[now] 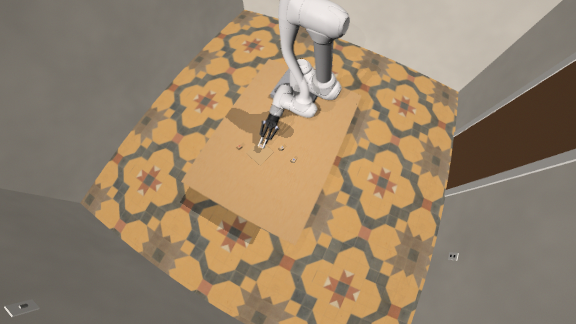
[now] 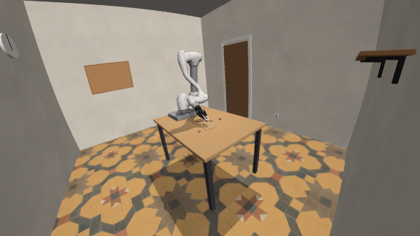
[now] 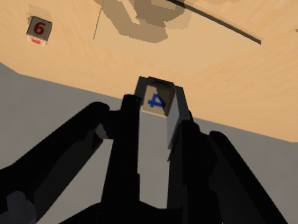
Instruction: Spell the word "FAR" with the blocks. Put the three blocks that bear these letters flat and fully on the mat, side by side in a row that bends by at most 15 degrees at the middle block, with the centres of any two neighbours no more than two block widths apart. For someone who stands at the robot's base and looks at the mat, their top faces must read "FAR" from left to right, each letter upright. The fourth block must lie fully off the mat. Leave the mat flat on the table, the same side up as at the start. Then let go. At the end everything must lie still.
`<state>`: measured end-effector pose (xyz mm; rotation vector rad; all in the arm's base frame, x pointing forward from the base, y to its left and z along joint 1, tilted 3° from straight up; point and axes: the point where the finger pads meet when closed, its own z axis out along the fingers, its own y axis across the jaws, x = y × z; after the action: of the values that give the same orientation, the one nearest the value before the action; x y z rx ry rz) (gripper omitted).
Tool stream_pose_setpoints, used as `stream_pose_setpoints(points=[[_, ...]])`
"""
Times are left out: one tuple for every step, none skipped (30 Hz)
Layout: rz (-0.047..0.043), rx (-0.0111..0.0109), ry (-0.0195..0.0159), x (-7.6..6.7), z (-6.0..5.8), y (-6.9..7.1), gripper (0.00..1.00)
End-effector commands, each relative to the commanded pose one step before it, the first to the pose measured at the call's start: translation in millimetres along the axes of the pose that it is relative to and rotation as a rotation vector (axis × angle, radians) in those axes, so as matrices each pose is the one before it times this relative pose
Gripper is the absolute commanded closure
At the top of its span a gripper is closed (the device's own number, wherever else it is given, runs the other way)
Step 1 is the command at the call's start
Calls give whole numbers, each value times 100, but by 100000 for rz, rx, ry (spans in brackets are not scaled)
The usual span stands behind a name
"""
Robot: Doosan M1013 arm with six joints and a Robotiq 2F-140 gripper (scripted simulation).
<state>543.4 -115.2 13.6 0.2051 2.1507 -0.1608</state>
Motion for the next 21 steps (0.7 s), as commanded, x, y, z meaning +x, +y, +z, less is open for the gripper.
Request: stream_pose_setpoints(points=[[-419, -126, 539, 1154, 291, -7, 87], [0, 0, 0, 246, 157, 0, 87], [0, 0, 0, 260, 164, 0, 87], [0, 0, 0, 0, 0, 0, 87], [0, 0, 0, 0, 0, 0, 87], [0, 0, 0, 269, 170, 0, 87], [0, 0, 0, 272, 173, 0, 87], [0, 0, 0, 272, 172, 0, 87], [0, 0, 0, 267, 169, 0, 87], [0, 0, 0, 256, 163, 0, 87], [0, 0, 0, 243, 153, 0, 87], [0, 0, 0, 224, 142, 0, 87], [0, 0, 0, 203, 128, 0, 87], [0, 0, 0, 178, 113, 0, 87], [0, 0, 0, 153, 96, 0, 87], [0, 0, 0, 124, 80, 0, 87], [0, 0, 0, 97, 62, 0, 87], [0, 0, 0, 71, 44, 0, 87], [0, 0, 0, 46, 29, 0, 87], [0, 0, 0, 26, 16, 0, 87], [0, 0, 0, 0, 0, 0, 87]])
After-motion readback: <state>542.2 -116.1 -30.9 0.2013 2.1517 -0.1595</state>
